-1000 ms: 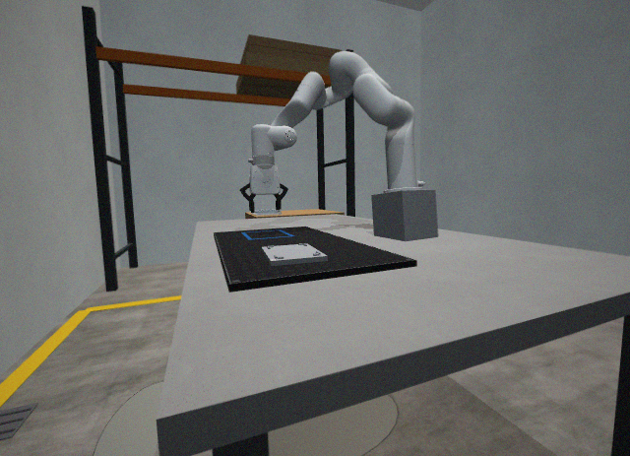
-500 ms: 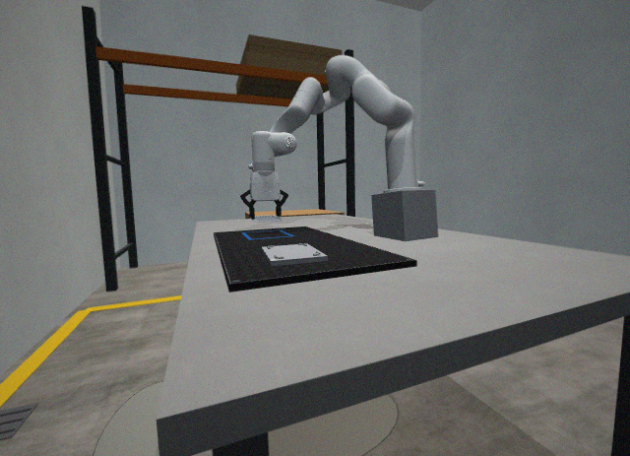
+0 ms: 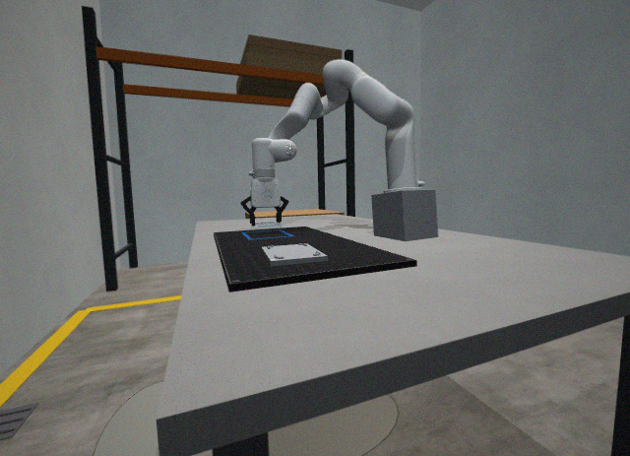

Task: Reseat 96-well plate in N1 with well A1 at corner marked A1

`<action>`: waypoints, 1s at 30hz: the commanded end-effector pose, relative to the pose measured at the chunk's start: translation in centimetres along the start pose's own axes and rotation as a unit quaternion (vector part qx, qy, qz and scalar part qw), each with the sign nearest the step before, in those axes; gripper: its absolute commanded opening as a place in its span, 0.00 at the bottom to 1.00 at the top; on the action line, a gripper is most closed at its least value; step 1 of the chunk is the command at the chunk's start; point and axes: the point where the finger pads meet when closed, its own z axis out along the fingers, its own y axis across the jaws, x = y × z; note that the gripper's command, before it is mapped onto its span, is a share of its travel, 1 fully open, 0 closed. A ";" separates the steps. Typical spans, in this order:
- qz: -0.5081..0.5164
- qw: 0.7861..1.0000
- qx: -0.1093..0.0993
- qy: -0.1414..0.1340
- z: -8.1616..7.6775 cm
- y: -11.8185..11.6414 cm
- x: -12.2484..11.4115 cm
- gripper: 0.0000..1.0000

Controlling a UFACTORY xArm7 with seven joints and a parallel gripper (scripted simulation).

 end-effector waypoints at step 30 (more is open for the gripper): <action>0.000 1.000 0.002 0.001 1.3 -0.2 0.1 0.00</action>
